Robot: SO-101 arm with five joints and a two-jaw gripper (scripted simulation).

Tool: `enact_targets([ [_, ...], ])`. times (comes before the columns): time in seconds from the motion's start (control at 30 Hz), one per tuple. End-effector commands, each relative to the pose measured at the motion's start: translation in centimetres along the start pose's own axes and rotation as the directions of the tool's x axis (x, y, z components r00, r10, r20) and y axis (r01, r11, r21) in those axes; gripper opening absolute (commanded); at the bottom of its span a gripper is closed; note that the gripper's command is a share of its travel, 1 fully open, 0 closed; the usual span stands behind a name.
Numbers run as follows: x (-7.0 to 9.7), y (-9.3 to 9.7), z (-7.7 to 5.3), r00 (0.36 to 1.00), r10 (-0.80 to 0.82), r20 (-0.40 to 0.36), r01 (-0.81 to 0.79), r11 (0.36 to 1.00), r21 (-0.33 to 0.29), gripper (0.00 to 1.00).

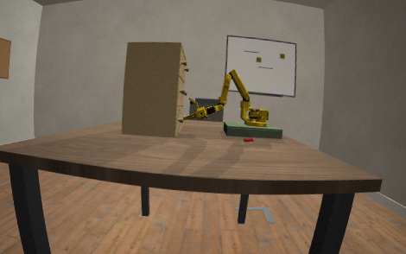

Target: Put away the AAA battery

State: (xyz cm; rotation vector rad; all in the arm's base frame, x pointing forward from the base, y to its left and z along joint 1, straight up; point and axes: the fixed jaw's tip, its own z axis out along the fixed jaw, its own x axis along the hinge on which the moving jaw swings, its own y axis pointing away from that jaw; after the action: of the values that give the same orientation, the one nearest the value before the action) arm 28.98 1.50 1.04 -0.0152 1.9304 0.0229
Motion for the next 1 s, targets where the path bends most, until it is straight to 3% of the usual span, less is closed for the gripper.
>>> enact_targets([
  [0.0,-0.26,0.27,0.09,1.000,-0.002,0.011,0.002,1.000,-0.009,0.21],
  [0.97,-0.51,0.32,0.07,1.000,-0.003,0.011,0.003,1.000,-0.010,0.21],
])
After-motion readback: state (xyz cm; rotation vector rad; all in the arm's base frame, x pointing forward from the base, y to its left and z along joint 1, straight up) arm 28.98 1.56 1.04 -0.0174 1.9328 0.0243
